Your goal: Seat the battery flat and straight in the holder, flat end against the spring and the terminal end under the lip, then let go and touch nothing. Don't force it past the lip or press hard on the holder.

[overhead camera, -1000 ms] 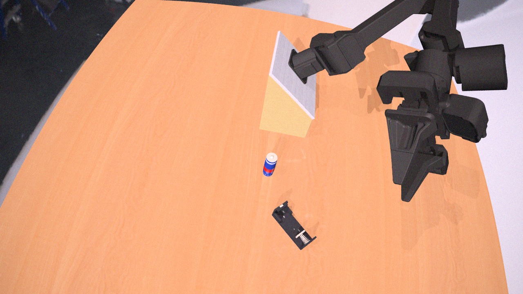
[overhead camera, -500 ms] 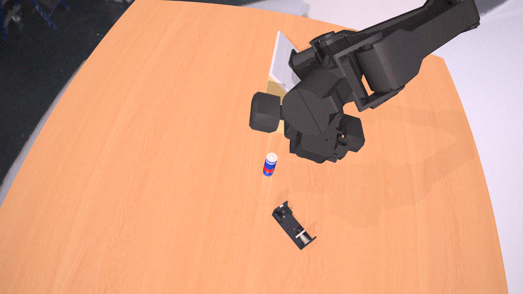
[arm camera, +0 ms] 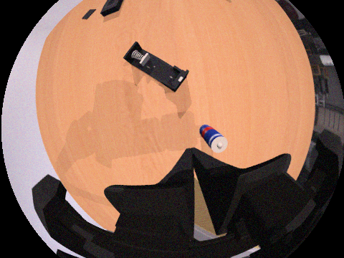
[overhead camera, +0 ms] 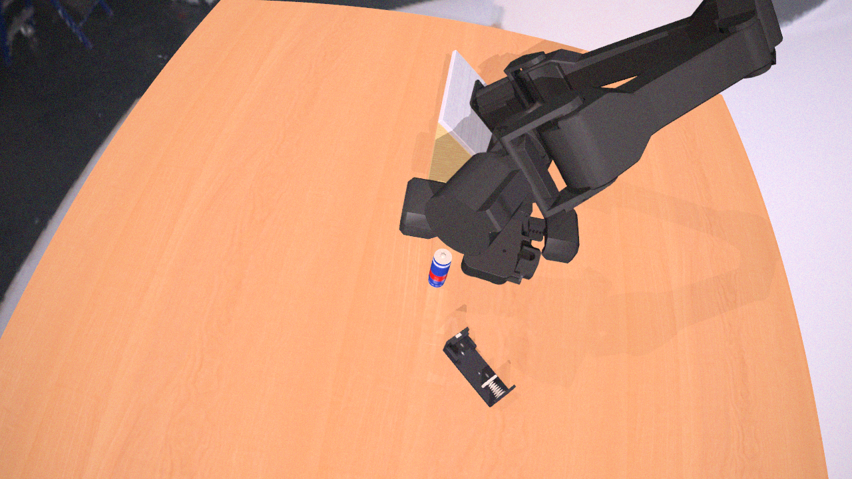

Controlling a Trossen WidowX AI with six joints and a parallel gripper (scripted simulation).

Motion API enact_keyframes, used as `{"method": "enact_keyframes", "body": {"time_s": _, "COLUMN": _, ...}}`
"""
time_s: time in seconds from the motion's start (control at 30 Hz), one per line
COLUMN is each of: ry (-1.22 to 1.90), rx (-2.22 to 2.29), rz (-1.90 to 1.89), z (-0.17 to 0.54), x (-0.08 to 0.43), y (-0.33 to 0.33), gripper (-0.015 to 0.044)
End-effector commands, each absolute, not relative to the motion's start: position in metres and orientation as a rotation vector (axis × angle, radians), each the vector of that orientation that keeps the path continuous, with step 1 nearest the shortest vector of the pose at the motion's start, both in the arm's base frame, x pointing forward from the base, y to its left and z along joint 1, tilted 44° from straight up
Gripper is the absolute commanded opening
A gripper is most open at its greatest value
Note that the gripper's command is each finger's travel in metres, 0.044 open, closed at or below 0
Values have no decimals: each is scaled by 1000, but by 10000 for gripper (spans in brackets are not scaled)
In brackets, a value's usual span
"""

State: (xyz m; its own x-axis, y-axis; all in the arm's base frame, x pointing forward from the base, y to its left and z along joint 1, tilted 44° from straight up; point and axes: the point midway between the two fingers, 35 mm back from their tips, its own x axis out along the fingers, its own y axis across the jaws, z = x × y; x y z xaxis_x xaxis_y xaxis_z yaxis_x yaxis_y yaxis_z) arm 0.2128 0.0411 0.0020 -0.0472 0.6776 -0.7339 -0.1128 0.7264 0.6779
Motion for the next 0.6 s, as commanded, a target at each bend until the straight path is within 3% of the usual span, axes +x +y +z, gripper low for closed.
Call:
{"method": "enact_keyframes", "body": {"time_s": 0.0, "ry": 1503, "rx": 503, "rz": 689, "z": -18, "x": 206, "y": 63, "gripper": 0}}
{"method": "enact_keyframes", "body": {"time_s": 0.57, "ry": 1503, "rx": 502, "rz": 688, "z": -37, "x": 207, "y": 57, "gripper": 0}}
